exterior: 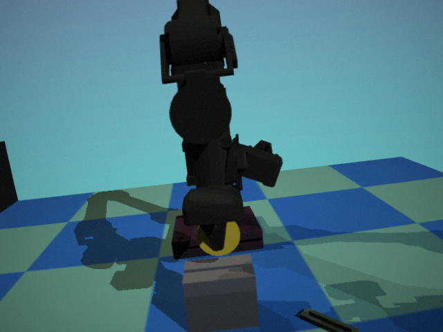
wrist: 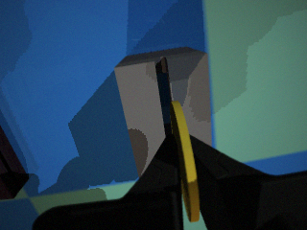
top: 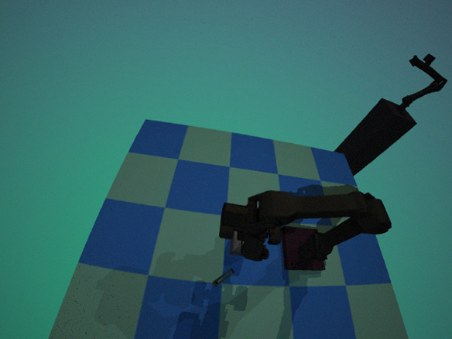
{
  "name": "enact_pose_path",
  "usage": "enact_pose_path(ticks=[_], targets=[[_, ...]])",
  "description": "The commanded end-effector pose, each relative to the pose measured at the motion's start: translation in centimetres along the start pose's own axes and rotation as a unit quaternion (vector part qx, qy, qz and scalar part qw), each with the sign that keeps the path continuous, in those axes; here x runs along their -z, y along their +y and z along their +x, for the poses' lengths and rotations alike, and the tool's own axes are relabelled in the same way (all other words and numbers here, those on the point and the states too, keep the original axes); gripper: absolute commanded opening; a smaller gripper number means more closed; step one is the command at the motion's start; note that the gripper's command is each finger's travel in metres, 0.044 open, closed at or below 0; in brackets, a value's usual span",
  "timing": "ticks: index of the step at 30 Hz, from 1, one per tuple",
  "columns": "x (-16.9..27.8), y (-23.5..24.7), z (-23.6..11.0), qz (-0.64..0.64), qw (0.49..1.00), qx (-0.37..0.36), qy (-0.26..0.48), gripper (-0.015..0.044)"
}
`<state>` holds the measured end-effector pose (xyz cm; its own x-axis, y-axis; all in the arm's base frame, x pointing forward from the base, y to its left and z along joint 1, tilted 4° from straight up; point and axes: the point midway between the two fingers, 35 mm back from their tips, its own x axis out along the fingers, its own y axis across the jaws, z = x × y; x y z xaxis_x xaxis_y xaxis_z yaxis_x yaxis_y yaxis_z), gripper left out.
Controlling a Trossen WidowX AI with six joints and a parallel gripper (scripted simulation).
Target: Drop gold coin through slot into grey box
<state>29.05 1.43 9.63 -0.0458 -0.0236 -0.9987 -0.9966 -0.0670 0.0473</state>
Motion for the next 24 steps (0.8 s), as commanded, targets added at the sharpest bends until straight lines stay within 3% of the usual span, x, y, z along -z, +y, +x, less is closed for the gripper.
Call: enact_pose_path(ticks=[1,24], targets=[[0.38,0.16,-0.05,-0.001,1.0,0.002,0.002,0.0004],[0.64,0.35,-0.14,-0.004,1.0,0.0,0.0,0.0]])
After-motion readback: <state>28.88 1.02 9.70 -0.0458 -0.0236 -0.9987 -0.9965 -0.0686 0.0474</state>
